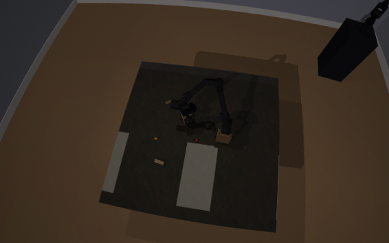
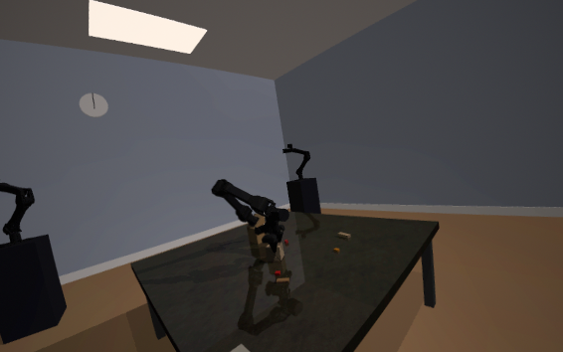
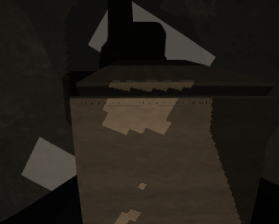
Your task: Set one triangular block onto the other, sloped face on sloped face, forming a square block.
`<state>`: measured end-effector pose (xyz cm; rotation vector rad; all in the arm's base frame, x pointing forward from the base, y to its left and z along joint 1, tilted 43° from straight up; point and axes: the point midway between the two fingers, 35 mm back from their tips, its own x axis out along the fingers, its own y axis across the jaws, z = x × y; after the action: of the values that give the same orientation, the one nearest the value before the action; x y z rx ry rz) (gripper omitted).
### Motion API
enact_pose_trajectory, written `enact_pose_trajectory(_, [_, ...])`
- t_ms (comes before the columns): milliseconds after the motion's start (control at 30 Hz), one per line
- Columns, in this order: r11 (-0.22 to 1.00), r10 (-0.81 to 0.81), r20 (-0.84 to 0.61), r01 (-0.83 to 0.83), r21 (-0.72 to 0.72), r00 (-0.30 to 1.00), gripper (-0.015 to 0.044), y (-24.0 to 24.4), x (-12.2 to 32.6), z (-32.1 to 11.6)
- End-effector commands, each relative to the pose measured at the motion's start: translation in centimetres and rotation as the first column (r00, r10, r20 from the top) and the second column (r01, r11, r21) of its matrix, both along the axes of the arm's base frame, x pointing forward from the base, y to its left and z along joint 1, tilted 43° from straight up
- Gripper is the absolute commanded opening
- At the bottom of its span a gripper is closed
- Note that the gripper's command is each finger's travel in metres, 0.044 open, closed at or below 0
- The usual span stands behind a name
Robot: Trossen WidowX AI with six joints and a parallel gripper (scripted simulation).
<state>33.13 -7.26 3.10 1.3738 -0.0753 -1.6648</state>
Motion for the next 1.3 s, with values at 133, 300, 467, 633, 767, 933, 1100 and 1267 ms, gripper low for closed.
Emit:
enact_pose_trajectory(133, [1.000,0.005,-0.004,-0.005,-0.005,1.000,0.0000,-0.07,-0.15,-0.11])
enact_pose_trajectory(300, [1.000,0.005,-0.004,-0.005,-0.005,1.000,0.0000,-0.07,-0.15,-0.11])
enact_pose_trajectory(467, [1.000,0.005,-0.004,-0.005,-0.005,1.000,0.0000,-0.09,-0.15,-0.11])
enact_pose_trajectory(633, [1.000,0.005,-0.004,-0.005,-0.005,1.000,0.0000,-0.14,-0.17,-0.15])
enact_pose_trajectory(767, [1.000,0.005,-0.005,-0.005,-0.005,1.000,0.0000,-0.19,-0.18,-0.19])
enact_pose_trajectory(933, [1.000,0.006,-0.005,-0.006,-0.005,1.000,0.0000,-0.26,-0.20,-0.23])
enact_pose_trajectory(1100, [1.000,0.003,-0.004,-0.003,-0.001,1.000,0.0000,-0.19,-0.19,-0.24])
enact_pose_trajectory(1267, [1.000,0.003,-0.004,-0.003,-0.001,1.000,0.0026,-0.20,-0.19,-0.25])
